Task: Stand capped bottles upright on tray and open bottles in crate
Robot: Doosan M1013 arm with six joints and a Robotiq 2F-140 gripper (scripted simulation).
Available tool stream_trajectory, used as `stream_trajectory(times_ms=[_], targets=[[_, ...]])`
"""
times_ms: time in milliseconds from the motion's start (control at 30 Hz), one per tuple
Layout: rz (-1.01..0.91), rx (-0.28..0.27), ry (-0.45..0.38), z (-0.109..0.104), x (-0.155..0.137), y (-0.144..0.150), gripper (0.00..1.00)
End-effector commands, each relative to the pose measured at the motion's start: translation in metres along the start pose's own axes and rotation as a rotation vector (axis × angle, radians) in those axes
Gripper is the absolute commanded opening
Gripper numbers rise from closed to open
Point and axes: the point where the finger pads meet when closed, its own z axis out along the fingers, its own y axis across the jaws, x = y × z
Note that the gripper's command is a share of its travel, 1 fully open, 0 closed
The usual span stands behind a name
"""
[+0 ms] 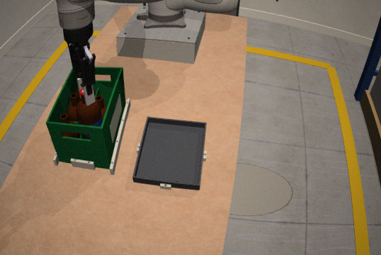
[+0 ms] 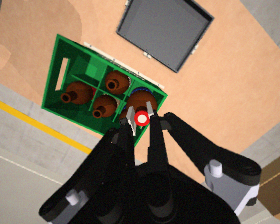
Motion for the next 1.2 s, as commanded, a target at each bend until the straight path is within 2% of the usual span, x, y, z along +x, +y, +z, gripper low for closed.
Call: stream_trajectory(times_ms=[0, 367, 467, 933, 1167], targets=[[0.000, 0.000, 0.000, -0.009, 0.000, 0.000, 0.00], [0.000, 0.000, 0.000, -0.046, 0.000, 0.000, 0.00], [0.000, 0.000, 0.000, -0.046, 0.000, 0.000, 0.00], [0.000, 0.000, 0.000, -0.077, 0.000, 0.000, 0.00], [0.000, 0.000, 0.000, -0.077, 0.014, 0.002, 0.00]])
